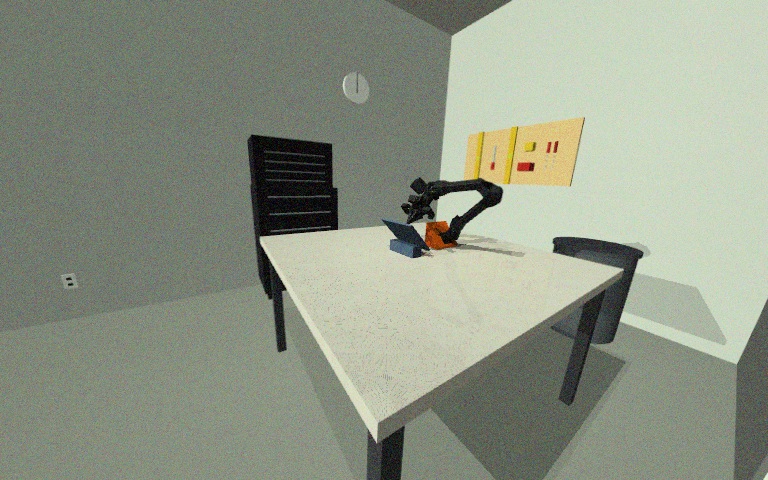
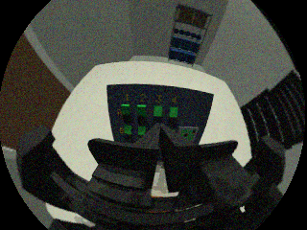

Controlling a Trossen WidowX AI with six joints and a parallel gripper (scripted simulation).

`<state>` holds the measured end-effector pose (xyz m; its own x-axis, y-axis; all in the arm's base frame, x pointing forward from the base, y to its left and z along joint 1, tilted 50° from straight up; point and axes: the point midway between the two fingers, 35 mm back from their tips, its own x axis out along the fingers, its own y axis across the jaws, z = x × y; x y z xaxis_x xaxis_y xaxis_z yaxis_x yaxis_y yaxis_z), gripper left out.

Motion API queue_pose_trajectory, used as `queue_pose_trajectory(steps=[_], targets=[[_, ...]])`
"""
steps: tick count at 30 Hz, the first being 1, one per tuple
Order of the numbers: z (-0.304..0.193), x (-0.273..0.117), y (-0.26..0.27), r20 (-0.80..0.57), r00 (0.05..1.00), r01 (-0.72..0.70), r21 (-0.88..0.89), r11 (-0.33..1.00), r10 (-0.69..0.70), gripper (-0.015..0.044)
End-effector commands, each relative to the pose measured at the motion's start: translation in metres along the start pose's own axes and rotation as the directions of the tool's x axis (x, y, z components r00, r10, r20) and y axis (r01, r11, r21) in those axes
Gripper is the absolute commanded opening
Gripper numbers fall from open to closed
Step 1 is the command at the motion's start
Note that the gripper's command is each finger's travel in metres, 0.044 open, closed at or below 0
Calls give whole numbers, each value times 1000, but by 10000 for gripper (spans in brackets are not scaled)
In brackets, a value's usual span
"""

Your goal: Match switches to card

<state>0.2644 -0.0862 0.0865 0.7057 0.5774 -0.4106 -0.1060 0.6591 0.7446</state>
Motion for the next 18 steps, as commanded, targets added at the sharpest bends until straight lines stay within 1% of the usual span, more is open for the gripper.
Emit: queue_pose_trajectory(steps=[1,11,18], targets=[[-4,6,1,-3,1000,-8,10,1000,8,0],[-4,18,1,-3,1000,-8,10,1000,8,0],[-4,19,1,-3,1000,-8,10,1000,8,0]])
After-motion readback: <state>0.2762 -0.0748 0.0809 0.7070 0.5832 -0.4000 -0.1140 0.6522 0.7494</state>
